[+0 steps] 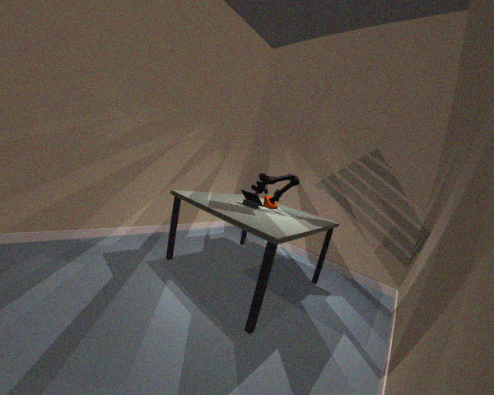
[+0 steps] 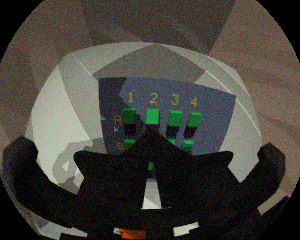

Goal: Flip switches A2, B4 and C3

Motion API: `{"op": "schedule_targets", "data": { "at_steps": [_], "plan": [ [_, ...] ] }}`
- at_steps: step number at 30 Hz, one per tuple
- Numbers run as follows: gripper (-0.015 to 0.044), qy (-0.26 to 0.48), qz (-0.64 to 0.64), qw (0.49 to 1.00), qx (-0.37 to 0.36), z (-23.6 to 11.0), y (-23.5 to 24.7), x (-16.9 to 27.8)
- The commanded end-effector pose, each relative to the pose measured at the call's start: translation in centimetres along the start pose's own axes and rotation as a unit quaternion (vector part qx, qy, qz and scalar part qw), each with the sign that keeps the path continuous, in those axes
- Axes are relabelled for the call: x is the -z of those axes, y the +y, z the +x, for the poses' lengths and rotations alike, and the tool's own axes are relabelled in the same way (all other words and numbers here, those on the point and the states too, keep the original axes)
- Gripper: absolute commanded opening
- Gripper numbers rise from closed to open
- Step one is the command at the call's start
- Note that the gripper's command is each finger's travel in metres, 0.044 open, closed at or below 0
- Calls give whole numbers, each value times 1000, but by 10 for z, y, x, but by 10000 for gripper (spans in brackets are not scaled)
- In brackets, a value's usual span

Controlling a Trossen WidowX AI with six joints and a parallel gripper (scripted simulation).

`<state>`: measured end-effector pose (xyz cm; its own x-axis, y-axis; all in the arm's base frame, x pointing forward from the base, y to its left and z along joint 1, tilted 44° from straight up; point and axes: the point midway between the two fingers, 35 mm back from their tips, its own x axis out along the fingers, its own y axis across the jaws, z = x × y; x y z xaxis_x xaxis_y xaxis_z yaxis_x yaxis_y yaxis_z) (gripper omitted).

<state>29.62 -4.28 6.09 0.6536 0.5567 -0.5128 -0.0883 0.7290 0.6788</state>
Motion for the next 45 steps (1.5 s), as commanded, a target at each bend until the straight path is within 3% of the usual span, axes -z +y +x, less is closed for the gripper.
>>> {"op": "schedule_targets", "data": {
  "at_steps": [1, 45],
  "plan": [
    [0, 1, 2, 1000, 2, 0, -1, 1],
    [0, 1, 2, 1000, 2, 5, -1, 1]
  ]
}}
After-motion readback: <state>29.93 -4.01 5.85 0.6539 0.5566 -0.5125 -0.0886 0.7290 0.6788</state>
